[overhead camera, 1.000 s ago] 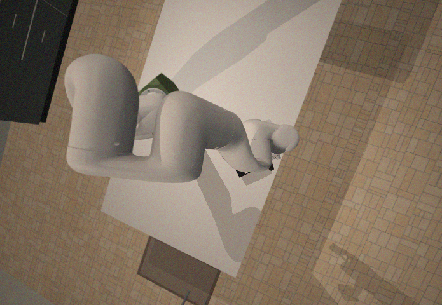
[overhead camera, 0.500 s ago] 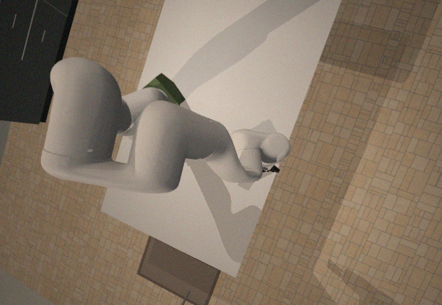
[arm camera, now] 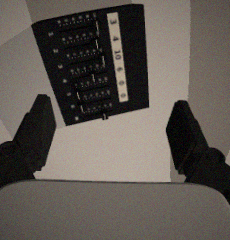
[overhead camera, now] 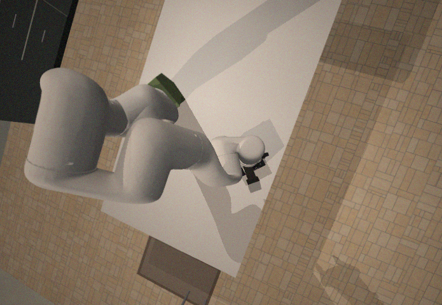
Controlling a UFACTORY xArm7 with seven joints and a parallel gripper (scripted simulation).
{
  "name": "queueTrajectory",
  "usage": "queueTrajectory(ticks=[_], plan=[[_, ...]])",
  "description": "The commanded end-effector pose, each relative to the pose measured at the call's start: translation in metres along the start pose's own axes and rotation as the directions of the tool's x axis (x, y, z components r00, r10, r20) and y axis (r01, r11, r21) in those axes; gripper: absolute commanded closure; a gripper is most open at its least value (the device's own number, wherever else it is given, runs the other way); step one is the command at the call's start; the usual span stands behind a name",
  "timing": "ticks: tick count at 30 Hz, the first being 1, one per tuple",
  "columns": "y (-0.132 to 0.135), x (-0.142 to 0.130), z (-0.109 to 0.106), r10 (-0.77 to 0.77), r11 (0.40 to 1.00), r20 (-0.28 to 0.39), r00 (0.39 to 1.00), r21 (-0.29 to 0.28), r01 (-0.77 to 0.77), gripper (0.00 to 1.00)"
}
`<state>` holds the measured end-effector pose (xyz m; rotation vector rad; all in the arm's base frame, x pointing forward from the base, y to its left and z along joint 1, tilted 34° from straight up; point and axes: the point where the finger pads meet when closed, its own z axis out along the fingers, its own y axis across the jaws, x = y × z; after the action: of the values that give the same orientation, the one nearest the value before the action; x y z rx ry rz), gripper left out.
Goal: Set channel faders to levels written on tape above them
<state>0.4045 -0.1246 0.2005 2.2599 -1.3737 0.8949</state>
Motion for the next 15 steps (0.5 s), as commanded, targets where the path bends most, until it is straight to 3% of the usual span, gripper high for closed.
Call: queueTrajectory(ticks=[1,3,5,6,9,14,15], plan=[[0.004,-0.011,0.009,-0.266,0.962,0.015,0.964,0.076,0.264,0.0],[0.005,-0.016,0.011,-0.372,0.924,0.01,0.928,0.097,0.37,0.0],[0.005,-0.016,0.011,-0.372,0.924,0.01,0.928,0.097,0.37,0.0],[0.006,-0.018,0.012,-0.517,0.849,0.0,0.856,0.133,0.512,0.0],[0.007,-0.022,0.014,-0.614,0.778,-0.014,0.789,0.158,0.608,0.0],[0.007,-0.023,0.014,-0.788,0.592,-0.039,0.615,0.231,0.772,0.0],[0.007,-0.023,0.014,-0.789,0.59,-0.039,0.613,0.232,0.774,0.0]])
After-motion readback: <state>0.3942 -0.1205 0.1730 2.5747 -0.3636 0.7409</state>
